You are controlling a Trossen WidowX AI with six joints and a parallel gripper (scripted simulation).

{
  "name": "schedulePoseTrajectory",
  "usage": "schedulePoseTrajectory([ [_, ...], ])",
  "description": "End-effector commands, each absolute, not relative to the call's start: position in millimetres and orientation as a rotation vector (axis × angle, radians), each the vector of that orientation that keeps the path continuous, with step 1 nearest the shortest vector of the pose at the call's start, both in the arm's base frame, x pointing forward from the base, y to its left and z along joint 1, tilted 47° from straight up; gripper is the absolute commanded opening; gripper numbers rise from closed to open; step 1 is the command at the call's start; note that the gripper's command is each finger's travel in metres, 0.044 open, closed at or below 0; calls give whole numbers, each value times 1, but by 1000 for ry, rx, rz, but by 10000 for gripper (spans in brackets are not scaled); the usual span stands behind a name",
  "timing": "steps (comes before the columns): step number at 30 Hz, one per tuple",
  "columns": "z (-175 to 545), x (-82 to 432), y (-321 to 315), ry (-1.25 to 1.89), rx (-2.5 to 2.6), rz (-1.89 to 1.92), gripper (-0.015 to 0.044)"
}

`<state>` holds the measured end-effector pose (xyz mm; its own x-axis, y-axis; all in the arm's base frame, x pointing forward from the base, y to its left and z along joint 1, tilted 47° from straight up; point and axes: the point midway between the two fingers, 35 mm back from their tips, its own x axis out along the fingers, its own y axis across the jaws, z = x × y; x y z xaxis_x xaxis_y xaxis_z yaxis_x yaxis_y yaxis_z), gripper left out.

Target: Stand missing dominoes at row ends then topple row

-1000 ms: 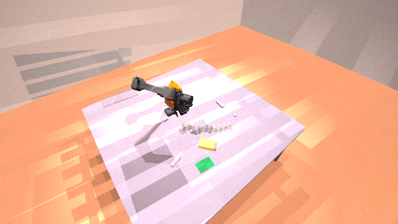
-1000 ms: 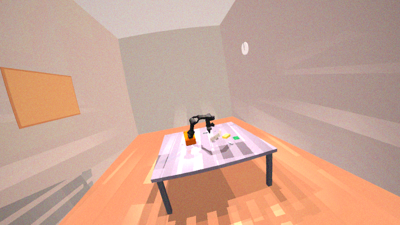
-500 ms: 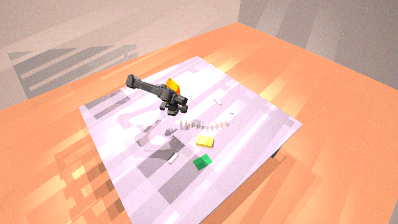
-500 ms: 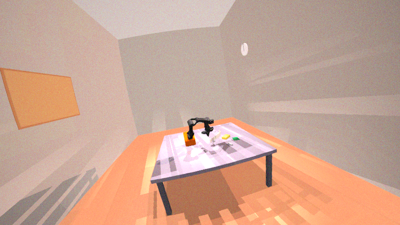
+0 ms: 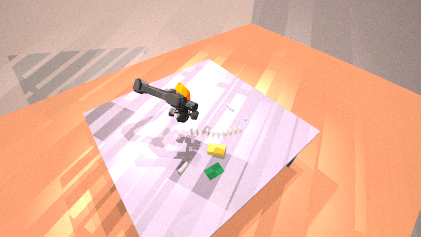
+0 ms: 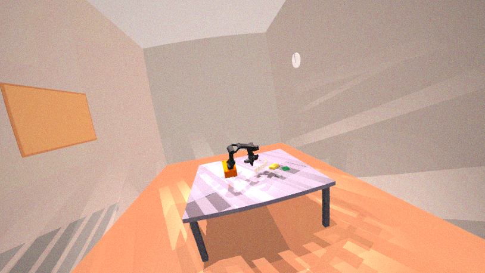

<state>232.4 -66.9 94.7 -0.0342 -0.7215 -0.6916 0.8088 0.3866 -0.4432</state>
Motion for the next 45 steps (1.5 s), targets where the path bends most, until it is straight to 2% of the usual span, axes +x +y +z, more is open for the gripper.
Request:
schedulePoseTrajectory([
  [1, 94, 232, -67, 1025, 106, -1236, 0],
  [24, 94, 232, -67, 1025, 106, -1236, 0],
  [31, 42, 230, -125, 1022, 105, -1237, 0],
  [45, 36, 241, -122, 1022, 105, -1237, 0],
])
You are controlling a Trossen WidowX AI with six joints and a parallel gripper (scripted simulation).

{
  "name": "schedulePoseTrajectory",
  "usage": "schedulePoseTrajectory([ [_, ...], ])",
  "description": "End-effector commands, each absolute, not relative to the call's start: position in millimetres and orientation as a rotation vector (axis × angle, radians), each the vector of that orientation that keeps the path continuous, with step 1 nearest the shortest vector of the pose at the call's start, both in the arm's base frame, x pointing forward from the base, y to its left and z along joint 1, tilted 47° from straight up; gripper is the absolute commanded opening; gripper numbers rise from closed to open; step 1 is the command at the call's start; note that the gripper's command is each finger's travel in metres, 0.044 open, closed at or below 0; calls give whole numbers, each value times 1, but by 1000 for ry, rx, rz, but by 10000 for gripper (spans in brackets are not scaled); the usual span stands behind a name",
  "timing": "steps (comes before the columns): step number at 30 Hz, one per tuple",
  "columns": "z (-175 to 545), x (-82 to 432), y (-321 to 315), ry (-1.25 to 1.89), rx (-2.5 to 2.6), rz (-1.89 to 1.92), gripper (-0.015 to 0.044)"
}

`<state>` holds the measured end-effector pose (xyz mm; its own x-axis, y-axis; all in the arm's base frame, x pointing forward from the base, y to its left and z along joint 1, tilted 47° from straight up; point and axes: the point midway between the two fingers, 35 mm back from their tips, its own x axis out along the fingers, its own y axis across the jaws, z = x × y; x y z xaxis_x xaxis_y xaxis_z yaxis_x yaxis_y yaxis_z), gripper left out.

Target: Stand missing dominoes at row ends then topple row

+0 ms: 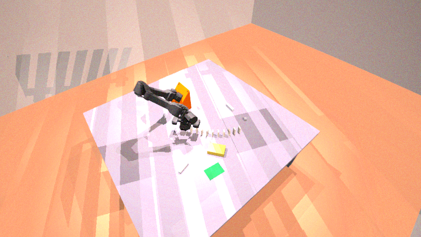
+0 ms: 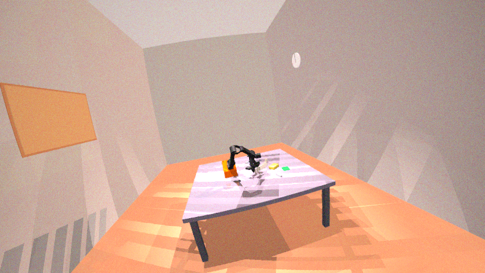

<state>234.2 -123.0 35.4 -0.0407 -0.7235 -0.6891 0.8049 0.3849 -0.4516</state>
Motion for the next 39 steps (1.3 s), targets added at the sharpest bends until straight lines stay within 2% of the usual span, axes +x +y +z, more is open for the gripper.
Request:
schedulePoseTrajectory([
  [1, 35, 242, -122, 1022, 105, -1237, 0],
  [17, 28, 256, -113, 1025, 115, -1240, 0],
  [28, 54, 279, -60, 1022, 113, -1236, 0],
  [39, 54, 280, -58, 1022, 109, -1235, 0],
])
